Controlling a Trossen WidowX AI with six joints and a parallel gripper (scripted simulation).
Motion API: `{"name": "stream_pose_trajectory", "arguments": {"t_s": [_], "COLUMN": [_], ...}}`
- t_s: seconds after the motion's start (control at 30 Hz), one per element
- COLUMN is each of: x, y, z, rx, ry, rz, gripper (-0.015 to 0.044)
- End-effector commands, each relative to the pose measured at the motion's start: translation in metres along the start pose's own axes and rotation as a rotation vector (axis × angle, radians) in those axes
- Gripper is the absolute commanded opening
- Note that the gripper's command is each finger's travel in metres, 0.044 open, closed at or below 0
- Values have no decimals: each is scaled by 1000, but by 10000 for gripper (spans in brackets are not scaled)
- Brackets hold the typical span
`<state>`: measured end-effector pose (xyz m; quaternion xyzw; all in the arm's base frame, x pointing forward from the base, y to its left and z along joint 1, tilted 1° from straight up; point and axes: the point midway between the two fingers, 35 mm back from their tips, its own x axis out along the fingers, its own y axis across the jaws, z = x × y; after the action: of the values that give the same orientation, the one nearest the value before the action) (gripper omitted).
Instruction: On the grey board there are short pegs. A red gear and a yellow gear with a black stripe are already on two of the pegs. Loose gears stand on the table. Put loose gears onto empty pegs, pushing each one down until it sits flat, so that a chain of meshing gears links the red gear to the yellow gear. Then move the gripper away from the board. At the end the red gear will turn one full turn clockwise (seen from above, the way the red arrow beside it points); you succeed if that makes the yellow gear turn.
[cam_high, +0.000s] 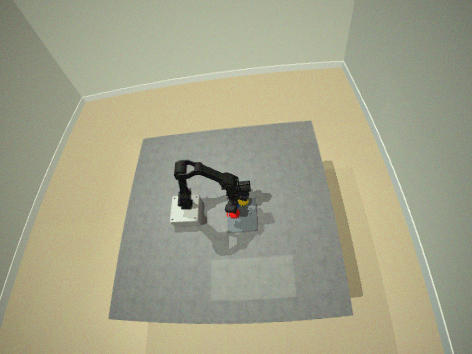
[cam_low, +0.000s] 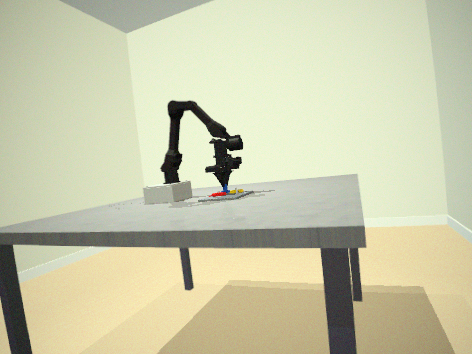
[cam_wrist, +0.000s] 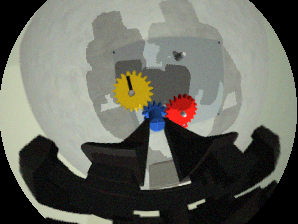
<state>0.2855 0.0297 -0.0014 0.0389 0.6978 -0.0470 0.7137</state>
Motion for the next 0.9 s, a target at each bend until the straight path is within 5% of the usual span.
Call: {"name": "stream_pose_trajectory", "arguments": {"t_s": [0.0, 0.37, 0.53, 0.87], "x": [1, 4, 3, -38], "y": [0, -1, -1, 0], "z": [0, 1, 1, 1], "rx": [-93, -210, -158, 2], "ry": [-2, -2, -2, -2], "rz": [-2, -2, -2, -2], "gripper": [0, 0, 131, 140]}}
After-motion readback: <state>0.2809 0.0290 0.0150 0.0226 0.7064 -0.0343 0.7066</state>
